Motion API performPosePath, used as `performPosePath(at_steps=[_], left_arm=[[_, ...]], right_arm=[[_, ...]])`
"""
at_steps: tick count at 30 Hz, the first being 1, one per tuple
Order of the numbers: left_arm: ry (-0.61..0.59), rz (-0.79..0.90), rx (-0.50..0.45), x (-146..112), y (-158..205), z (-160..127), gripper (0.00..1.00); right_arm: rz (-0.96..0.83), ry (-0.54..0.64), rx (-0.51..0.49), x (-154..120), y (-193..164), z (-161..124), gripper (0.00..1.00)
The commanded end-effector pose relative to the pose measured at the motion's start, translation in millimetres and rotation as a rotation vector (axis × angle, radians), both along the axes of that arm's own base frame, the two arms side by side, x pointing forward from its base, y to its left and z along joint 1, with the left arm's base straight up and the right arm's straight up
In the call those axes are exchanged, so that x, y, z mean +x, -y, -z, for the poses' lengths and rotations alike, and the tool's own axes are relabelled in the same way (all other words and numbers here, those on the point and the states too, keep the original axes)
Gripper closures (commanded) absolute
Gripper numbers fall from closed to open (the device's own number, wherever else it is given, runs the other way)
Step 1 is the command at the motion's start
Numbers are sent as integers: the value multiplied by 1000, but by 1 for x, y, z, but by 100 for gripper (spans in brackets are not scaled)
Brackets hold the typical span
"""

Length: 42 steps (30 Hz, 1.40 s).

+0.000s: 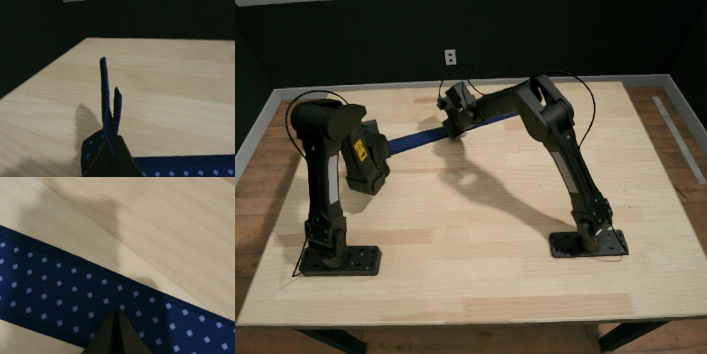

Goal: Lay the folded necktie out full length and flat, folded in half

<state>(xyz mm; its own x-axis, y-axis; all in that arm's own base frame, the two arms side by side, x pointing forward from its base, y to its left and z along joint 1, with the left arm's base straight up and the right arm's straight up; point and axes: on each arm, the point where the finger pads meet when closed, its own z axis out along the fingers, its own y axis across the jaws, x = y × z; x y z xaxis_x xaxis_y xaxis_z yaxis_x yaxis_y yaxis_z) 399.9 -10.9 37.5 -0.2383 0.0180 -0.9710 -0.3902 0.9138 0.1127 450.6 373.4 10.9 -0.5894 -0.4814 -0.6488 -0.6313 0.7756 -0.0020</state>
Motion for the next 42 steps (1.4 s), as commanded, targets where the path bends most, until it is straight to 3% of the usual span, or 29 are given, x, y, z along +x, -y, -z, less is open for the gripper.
performPosePath(at_steps=[1,14,19,32,37,42], left_arm=[[37,-41,-71,-6,-7,3,98],[206,-151,-415,-10,-18,-1,98],[226,-164,-453,-10,-19,-2,98],[407,-270,-793,-17,-33,-3,98],[428,-282,-831,-17,-35,-3,98],[512,-327,-981,-20,-40,-2,98]], right_arm=[[-5,-7,-3,-2,2,4,96],[-5,-7,-3,-2,2,4,96],[-5,-7,-3,-2,2,4,96],[-5,-7,-3,-2,2,4,96],[-5,-7,-3,-2,2,4,96],[-5,-7,-3,-2,2,4,96]])
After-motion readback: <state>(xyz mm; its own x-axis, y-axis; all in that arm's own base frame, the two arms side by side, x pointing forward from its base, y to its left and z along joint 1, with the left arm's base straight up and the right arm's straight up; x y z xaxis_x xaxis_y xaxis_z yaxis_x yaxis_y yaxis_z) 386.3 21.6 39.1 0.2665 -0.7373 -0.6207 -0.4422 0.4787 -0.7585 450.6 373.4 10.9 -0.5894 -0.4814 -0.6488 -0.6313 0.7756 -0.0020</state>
